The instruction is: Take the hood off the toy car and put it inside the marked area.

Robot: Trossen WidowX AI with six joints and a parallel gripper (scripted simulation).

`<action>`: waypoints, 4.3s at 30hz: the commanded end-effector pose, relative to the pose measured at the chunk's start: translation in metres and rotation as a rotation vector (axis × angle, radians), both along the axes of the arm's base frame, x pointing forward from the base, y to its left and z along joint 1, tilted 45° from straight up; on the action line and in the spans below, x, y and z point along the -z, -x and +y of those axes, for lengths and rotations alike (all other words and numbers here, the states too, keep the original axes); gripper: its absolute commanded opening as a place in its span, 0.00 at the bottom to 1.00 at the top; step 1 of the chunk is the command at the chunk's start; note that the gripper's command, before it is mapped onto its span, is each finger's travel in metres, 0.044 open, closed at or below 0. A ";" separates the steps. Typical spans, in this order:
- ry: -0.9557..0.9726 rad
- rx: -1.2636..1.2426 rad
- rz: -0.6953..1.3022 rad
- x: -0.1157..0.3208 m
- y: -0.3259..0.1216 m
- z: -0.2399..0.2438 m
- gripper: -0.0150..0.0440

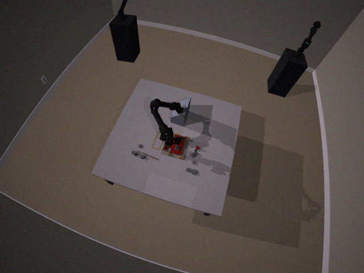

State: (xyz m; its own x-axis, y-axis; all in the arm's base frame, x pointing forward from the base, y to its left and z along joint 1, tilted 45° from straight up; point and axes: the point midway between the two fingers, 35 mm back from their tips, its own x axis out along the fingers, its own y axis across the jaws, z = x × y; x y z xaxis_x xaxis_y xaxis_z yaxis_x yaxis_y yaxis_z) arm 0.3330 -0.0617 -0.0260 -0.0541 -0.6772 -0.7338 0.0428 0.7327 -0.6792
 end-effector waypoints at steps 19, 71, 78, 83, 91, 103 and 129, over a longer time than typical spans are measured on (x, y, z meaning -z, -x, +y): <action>0.029 0.002 -0.002 -0.086 0.037 -0.082 0.25; 0.035 0.005 -0.002 -0.066 0.044 -0.117 0.25; 0.036 0.005 -0.002 -0.061 0.044 -0.122 0.25; 0.036 0.005 -0.002 -0.058 0.045 -0.125 0.25; 0.037 0.005 -0.002 -0.053 0.046 -0.130 0.25; 0.039 0.005 -0.002 -0.046 0.047 -0.138 0.25; 0.041 0.005 -0.001 -0.036 0.049 -0.148 0.25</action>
